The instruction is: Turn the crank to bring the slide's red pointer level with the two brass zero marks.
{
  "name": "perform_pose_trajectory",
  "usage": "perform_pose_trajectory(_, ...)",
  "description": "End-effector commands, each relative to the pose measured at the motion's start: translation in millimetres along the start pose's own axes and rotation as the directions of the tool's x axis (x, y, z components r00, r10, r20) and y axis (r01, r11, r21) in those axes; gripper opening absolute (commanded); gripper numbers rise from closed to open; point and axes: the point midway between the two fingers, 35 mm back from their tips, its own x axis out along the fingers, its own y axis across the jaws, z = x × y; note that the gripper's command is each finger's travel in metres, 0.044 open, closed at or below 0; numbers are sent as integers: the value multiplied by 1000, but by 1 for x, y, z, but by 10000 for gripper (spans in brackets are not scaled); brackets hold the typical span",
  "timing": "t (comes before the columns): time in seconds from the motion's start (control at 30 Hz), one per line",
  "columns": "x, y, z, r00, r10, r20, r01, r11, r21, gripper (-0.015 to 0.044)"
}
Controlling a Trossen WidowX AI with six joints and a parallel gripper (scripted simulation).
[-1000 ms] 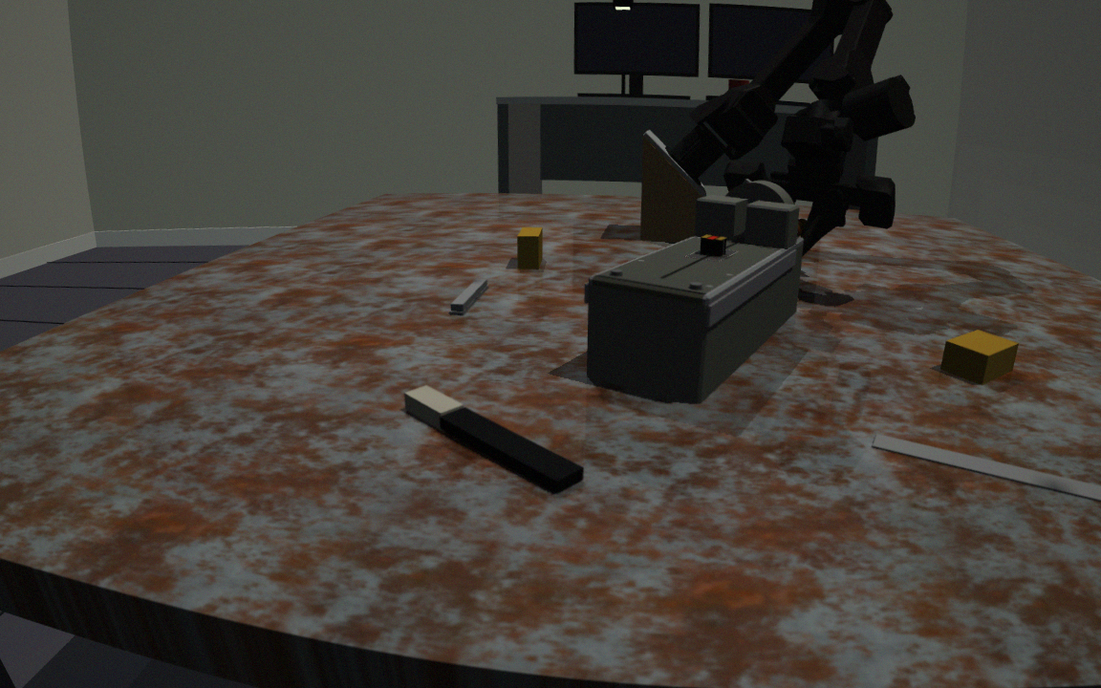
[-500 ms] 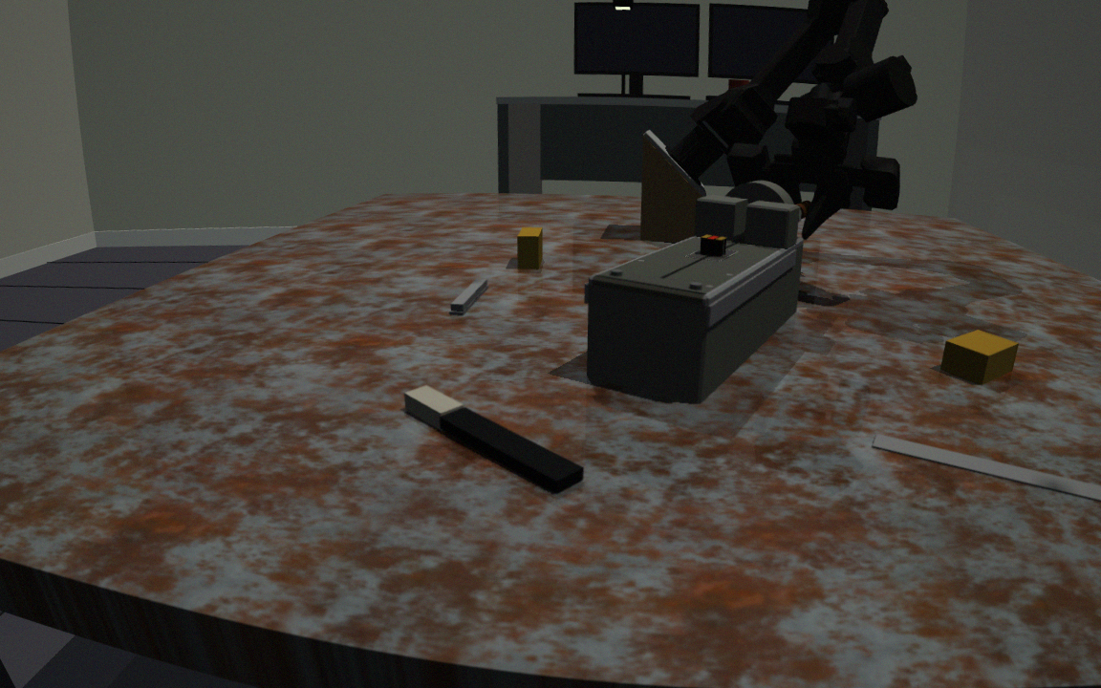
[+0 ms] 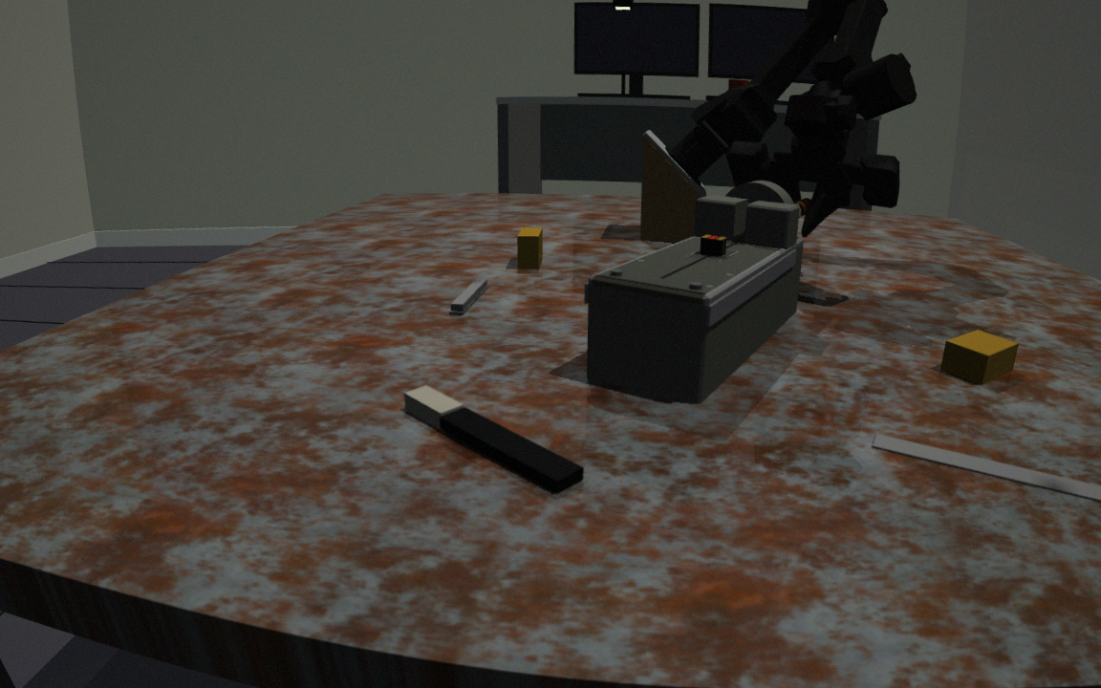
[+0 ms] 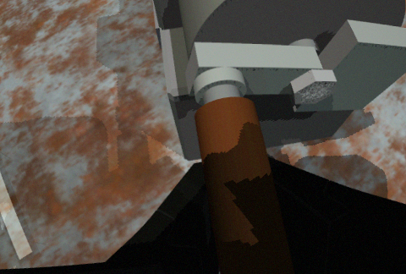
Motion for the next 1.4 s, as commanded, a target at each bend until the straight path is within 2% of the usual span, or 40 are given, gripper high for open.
perform_pose_trajectory(0.0,-1,0,1,1000,-1,4,1,1000,-3,0)
perform_pose_trajectory(0.8,0,0,0,1000,0,1,0,1000,1,0)
perform_pose_trajectory(1.37,0,0,0,1000,0,1,0,1000,1,440)
